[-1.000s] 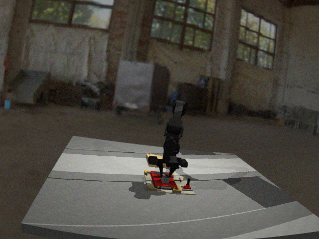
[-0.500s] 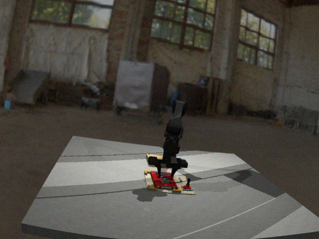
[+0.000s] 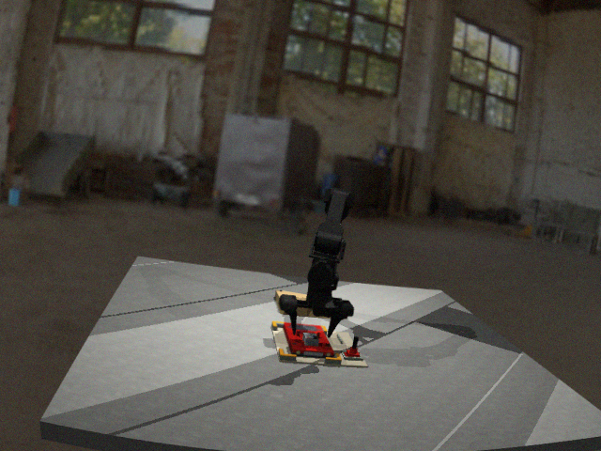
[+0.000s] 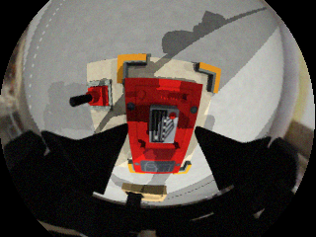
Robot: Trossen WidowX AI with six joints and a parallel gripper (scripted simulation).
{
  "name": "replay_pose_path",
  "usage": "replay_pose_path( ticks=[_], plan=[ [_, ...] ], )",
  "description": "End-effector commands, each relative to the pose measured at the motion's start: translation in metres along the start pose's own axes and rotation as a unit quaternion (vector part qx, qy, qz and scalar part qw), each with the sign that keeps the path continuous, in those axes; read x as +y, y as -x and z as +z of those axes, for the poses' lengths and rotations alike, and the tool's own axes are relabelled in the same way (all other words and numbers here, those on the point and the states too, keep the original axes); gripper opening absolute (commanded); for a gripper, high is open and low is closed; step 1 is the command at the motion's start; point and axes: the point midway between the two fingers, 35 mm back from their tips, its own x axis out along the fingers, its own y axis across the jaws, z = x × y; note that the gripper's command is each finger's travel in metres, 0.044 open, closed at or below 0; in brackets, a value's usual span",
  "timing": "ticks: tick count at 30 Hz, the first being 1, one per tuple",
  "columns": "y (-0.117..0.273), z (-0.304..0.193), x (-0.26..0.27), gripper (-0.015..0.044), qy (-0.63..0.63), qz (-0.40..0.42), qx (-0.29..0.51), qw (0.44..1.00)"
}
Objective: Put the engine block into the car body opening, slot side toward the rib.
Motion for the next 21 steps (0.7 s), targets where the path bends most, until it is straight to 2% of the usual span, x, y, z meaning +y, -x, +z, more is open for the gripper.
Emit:
replay_pose_path(
  ticks=[1,4,21],
  plan=[
    [0.0116,-0.0001,0.0,0.044,-0.002,-0.003,-0.001,1.0],
    [0.0116,-0.0001,0.0,0.044,-0.002,-0.003,-0.001,1.0],
    [0.0116,-0.0001,0.0,0.0,-0.002,-0.003,-0.001,1.0]
  ],
)
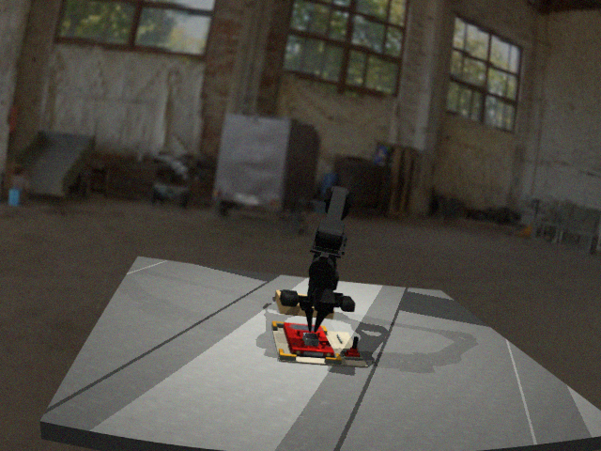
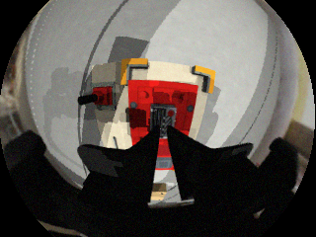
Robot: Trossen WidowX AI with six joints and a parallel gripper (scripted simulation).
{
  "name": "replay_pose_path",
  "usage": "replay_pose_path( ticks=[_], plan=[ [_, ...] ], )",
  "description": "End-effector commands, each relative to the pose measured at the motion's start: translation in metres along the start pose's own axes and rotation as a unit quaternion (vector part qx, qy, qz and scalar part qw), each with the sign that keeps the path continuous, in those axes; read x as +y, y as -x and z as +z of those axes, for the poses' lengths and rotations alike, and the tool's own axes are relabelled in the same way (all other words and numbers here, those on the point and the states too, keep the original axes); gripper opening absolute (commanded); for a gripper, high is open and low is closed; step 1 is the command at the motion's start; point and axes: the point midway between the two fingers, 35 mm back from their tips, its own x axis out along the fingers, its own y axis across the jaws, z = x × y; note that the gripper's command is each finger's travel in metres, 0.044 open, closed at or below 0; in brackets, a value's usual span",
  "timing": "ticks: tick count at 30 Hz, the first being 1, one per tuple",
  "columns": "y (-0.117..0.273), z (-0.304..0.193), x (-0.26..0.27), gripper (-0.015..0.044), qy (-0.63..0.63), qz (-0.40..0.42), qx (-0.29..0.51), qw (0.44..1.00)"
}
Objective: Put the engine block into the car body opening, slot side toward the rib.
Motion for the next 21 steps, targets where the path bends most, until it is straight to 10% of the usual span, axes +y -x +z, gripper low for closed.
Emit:
replay_pose_path(
  ticks=[1,17,21],
  plan=[
    [-0.0002,-0.0007,-0.0004,0.0,-0.003,-0.002,0.002,1.0],
    [-0.0002,-0.0007,-0.0004,0.0,-0.003,-0.002,0.002,1.0],
    [-0.0002,-0.0007,-0.0004,0.0105,-0.003,-0.002,0.002,1.0]
  ],
)
